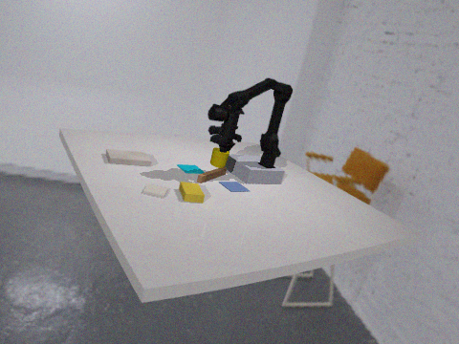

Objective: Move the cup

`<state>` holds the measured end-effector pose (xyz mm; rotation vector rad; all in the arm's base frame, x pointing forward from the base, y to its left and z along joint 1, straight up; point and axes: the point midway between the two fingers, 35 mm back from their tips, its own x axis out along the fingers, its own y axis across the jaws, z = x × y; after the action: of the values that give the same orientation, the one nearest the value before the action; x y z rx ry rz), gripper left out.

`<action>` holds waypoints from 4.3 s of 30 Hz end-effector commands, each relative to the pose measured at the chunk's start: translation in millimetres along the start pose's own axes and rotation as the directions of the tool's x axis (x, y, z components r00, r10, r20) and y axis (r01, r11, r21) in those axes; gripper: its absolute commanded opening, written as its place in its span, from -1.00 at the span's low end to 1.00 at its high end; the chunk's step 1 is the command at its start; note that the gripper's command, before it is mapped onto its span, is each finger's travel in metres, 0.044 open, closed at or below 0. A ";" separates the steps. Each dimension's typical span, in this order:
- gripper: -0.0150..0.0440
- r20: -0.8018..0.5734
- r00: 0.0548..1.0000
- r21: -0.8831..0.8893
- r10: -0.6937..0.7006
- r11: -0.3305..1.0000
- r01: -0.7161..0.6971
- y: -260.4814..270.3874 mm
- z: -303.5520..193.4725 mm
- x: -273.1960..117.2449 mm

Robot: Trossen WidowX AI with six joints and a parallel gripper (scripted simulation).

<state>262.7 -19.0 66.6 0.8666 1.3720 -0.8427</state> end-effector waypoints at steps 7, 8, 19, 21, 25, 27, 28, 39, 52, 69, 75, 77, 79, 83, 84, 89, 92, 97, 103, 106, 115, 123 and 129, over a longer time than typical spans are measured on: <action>-0.49 0.002 1.000 -0.003 -0.007 1.000 0.007 -0.4 22.1 -0.1; -0.49 0.002 1.000 -0.003 -0.007 1.000 0.007 -0.4 24.6 -0.3; -0.49 0.005 1.000 -0.003 -0.007 1.000 0.007 -1.0 52.1 -1.6; -0.49 0.006 1.000 -0.003 -0.007 1.000 0.007 -1.2 57.5 -1.8; -0.49 0.007 1.000 -0.003 -0.007 1.000 0.008 -1.6 68.2 -2.3; -0.49 0.007 1.000 -0.003 -0.008 1.000 0.008 -1.9 73.6 -2.4; -0.49 0.007 1.000 -0.003 -0.008 1.000 0.008 -2.0 76.0 -2.5; -0.49 0.010 1.000 -0.003 -0.008 1.000 0.008 -3.8 102.9 -3.0; -0.49 0.012 1.000 -0.003 -0.008 1.000 0.008 -6.4 124.8 -0.1; -0.49 0.012 1.000 -0.003 -0.008 1.000 0.008 -6.2 126.6 29.2; -0.49 0.012 1.000 -0.003 -0.008 1.000 0.008 -6.6 126.9 40.3; -0.49 0.012 1.000 -0.003 -0.008 1.000 0.008 -6.8 126.9 44.0; -0.49 0.012 1.000 -0.003 -0.008 1.000 0.008 -7.0 126.9 47.8; -0.49 0.012 1.000 -0.003 -0.008 1.000 0.009 -7.4 126.9 53.9; -0.49 0.012 1.000 -0.003 -0.009 1.000 0.009 -7.4 126.9 54.2; -0.49 0.014 1.000 0.001 -0.004 1.000 0.004 -6.7 126.9 50.9; -0.49 0.014 1.000 0.001 -0.004 1.000 0.004 -6.7 126.9 50.9; -0.49 0.014 1.000 0.001 -0.004 1.000 0.004 -6.7 126.9 50.9; -0.05 0.014 1.000 0.001 -0.004 1.000 0.004 -6.7 126.9 50.9; 0.01 0.014 1.000 0.001 -0.004 1.000 0.004 -6.7 126.9 50.9; 0.01 0.014 1.000 0.000 -0.005 1.000 0.005 -6.2 127.3 42.1; 0.01 0.013 1.000 -0.001 -0.006 1.000 0.006 -5.8 127.4 28.1; 0.01 0.013 1.000 -0.002 -0.007 1.000 0.007 -5.7 127.1 18.2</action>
<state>314.9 -134.7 42.7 0.8566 1.3717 -0.8523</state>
